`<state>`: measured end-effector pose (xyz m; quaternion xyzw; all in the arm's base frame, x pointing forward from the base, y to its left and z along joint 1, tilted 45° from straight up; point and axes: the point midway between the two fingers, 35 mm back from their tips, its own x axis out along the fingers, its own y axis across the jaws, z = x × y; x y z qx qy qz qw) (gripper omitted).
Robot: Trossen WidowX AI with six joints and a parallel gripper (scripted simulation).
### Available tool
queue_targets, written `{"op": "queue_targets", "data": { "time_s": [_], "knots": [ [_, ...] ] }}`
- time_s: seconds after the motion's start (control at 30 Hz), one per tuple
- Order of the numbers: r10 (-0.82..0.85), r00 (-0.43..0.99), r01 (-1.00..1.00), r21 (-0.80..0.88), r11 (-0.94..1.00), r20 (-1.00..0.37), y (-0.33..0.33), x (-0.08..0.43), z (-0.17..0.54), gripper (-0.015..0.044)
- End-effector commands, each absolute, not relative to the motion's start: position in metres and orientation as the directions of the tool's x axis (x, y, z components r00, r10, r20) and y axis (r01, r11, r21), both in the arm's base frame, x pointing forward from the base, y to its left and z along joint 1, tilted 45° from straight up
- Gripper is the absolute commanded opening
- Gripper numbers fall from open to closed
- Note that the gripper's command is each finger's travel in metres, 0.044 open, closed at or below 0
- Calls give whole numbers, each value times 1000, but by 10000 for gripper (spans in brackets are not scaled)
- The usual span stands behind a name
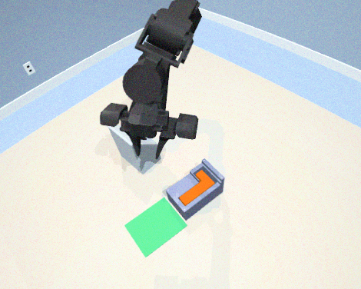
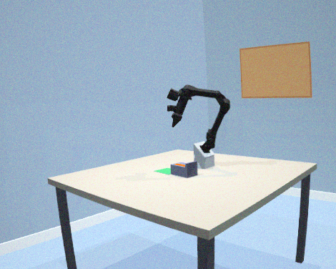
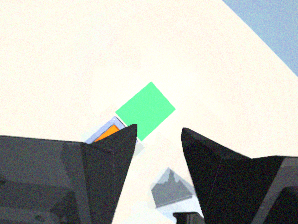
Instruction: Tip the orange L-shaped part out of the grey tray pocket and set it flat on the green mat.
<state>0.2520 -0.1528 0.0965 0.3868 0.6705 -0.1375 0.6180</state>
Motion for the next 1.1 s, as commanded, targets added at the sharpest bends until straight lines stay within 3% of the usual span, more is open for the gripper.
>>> {"op": "queue_targets", "data": {
  "time_s": [0.0,0.3,1.07],
  "knots": [
    [467,43,482,428,765,-883,-84,270,95,180],
    [683,-129,8,688,726,-719,63,259,97,180],
    [688,-133,-2,694,719,-713,118,248,44,180]
  ]
}}
